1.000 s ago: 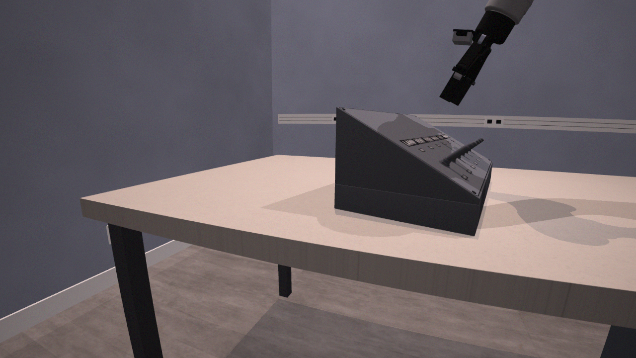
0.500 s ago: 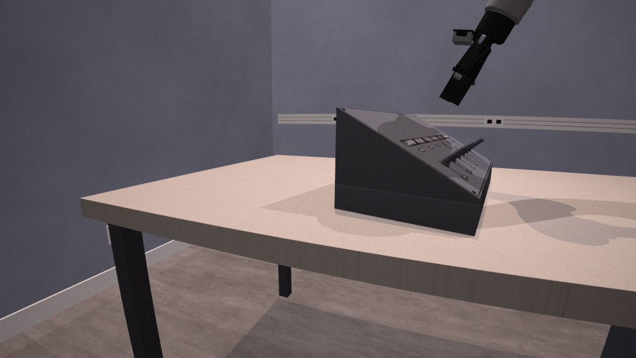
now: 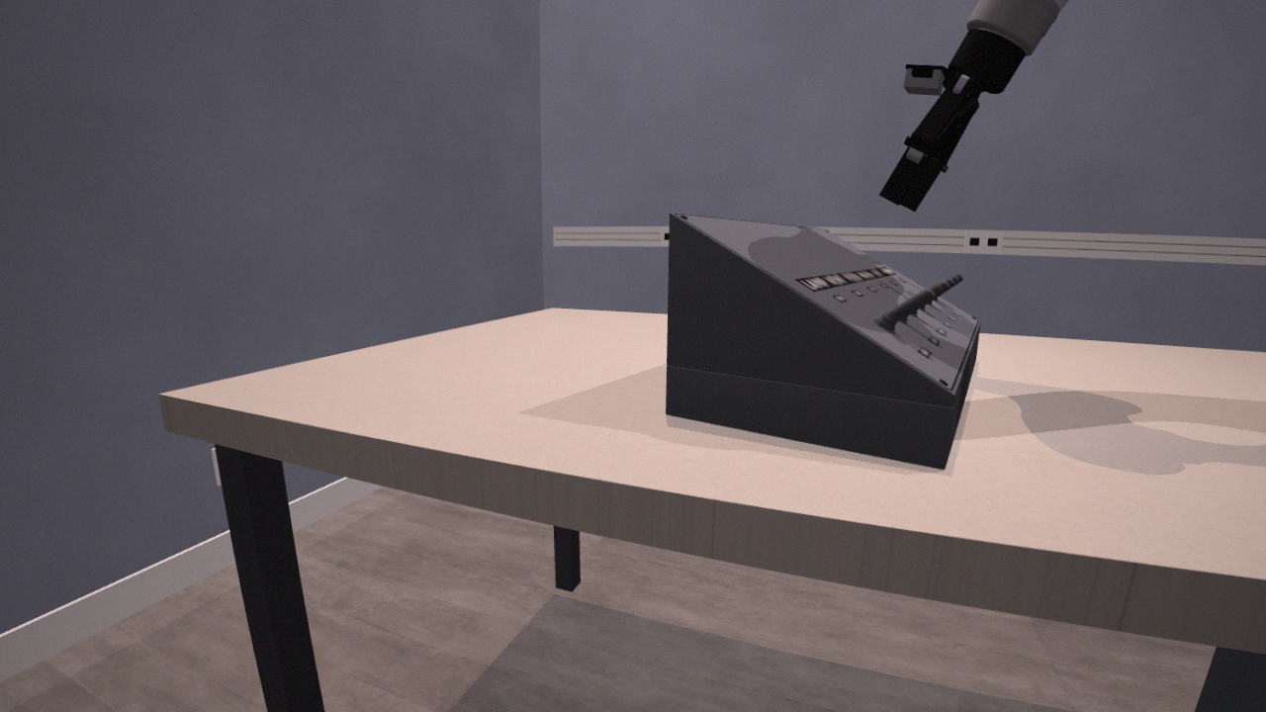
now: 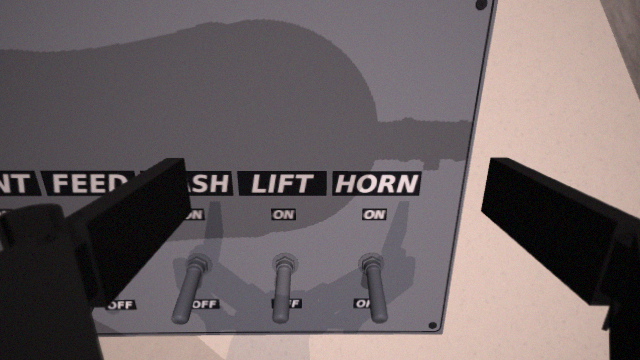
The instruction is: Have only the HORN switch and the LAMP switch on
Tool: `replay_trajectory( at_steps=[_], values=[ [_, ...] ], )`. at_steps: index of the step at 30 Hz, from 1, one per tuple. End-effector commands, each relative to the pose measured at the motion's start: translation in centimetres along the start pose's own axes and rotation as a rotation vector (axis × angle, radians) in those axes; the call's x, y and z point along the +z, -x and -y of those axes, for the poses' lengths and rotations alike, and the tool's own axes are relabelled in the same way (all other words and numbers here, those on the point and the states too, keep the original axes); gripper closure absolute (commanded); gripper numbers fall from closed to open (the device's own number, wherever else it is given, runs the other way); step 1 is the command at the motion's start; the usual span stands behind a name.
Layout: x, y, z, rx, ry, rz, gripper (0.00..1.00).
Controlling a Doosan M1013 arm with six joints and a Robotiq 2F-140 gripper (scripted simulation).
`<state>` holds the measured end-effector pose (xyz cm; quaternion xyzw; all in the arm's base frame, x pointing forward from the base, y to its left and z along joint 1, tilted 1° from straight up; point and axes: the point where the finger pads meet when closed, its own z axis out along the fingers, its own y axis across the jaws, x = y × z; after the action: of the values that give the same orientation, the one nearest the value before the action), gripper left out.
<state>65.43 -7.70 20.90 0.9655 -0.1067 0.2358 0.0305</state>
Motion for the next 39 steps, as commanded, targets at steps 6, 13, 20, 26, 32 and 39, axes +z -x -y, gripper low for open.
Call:
replay_trajectory(
  at_steps=[6,13,20,26,32,39],
  values=[
    [-0.2,-0.1,-3.1,0.006,-0.004,-0.006,0.00],
    [-0.3,-0.1,-4.4,0.006,-0.004,-0.006,0.00],
    [-0.2,-0.1,-4.6,0.006,-0.004,-0.006,0.00],
    [-0.2,-0.1,-4.5,0.008,-0.005,-0.006,0.00],
    [-0.2,-0.1,-4.6,0.008,-0.004,-0.006,0.00],
    [-0.2,-0.1,-4.6,0.008,-0.004,-0.006,0.00]
  ],
)
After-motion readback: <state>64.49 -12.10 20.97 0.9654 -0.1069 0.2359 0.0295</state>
